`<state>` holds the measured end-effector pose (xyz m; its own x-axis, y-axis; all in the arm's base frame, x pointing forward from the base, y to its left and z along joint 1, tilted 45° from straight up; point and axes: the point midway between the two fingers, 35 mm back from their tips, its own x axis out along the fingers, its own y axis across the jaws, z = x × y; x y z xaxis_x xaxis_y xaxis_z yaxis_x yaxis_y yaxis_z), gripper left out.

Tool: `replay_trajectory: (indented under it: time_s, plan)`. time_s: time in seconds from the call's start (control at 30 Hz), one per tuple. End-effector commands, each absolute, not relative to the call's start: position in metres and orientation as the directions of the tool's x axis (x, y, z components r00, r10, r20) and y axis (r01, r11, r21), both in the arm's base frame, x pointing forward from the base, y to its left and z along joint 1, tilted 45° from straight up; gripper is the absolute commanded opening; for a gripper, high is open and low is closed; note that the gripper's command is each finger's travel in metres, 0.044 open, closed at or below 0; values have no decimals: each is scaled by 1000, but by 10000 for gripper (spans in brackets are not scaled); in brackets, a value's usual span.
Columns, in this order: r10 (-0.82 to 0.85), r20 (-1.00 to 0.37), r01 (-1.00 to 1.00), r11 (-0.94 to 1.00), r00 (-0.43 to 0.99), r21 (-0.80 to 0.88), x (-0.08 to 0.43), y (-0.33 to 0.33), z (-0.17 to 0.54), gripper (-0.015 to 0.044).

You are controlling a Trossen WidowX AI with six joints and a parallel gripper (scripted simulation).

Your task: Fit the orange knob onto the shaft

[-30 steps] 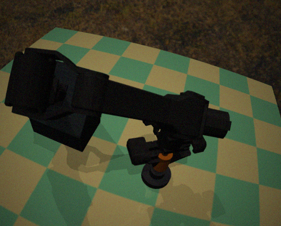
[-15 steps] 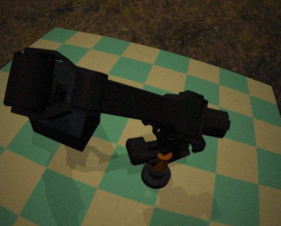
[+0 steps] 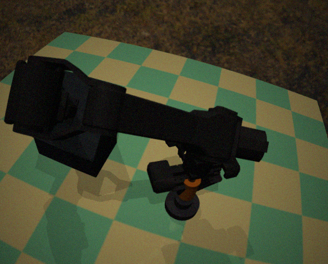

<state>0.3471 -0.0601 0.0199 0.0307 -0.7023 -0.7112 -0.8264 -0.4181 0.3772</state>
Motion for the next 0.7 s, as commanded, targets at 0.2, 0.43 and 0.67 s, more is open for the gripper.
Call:
replay_trajectory:
  time_s: [0.2,0.43,0.67]
  plan:
    - [-702,-712,-825,-419,30,378,346,-58,22,0]
    - [-702,-712,-780,-462,30,422,346,-57,24,0]
    - [-702,-712,-690,-530,30,493,350,-59,22,0]
